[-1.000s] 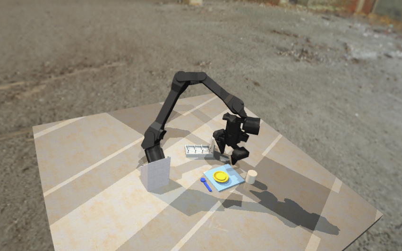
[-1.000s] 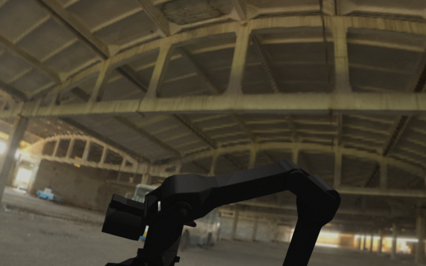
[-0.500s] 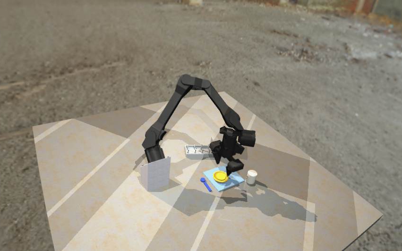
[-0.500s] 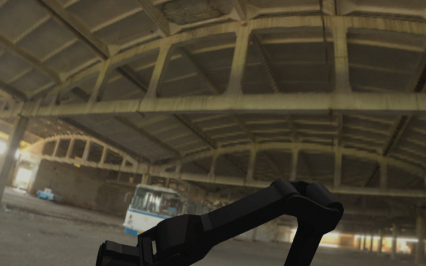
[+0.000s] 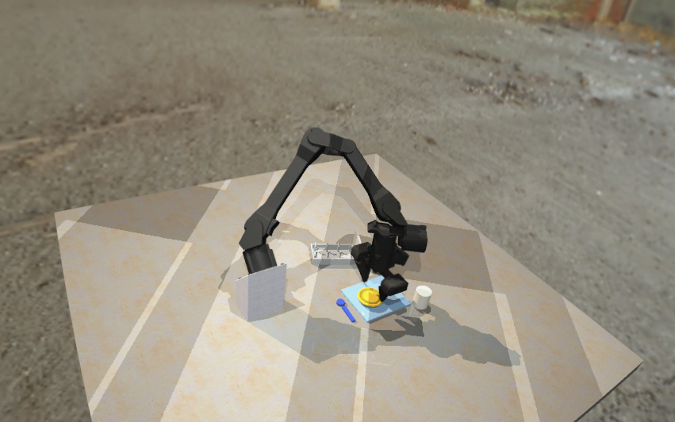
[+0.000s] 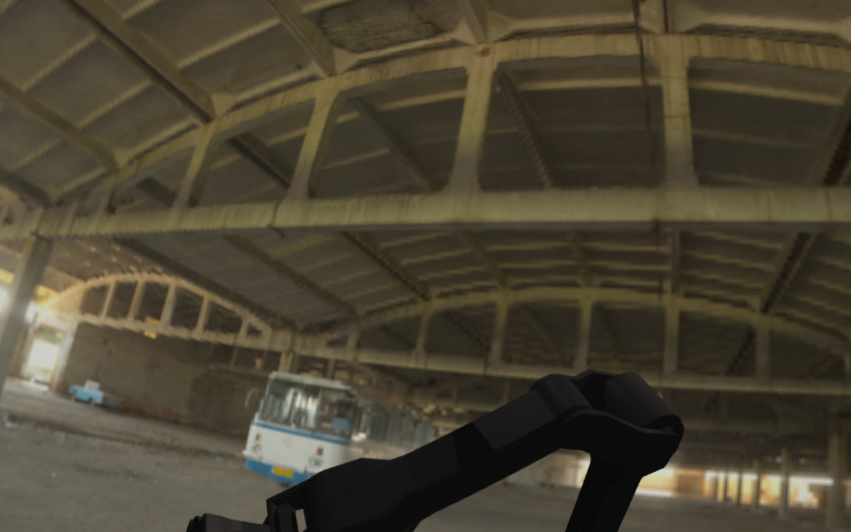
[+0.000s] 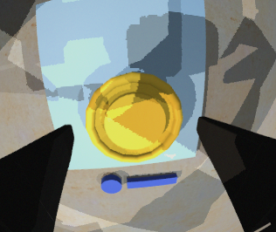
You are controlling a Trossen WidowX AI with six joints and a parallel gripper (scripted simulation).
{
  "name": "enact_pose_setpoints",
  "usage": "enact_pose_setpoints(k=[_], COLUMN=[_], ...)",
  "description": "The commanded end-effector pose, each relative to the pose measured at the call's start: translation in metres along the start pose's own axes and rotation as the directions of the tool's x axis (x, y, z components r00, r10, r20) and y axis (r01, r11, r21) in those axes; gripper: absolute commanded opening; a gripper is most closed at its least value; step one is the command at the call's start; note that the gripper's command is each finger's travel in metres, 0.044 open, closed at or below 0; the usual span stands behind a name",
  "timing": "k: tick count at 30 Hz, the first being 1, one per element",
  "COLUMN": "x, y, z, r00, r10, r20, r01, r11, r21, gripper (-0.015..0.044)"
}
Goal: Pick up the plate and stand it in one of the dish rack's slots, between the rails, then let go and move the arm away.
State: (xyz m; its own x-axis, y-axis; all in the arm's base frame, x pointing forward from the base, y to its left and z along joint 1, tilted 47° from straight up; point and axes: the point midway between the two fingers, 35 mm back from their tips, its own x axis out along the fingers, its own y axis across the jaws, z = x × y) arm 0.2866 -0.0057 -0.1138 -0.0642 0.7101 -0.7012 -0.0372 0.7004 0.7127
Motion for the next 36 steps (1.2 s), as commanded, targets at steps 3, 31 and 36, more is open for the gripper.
enact_pose_setpoints(k=[3,31,36], x=[0.014,0.030,0.026], y=[0.000,0.000,-0.001], z=[-0.004,-0.006,-0.005], r00=[1.000,1.000,1.000], r10=[0.009,0.011,0.010], r20=[-0.010,-0.011,-0.010], r01=[-0.009,-0.011,-0.010], r11=[1.000,1.000,1.000], r21=[0.012,0.012,0.012], gripper=[0.0400,0.0345,0.0253])
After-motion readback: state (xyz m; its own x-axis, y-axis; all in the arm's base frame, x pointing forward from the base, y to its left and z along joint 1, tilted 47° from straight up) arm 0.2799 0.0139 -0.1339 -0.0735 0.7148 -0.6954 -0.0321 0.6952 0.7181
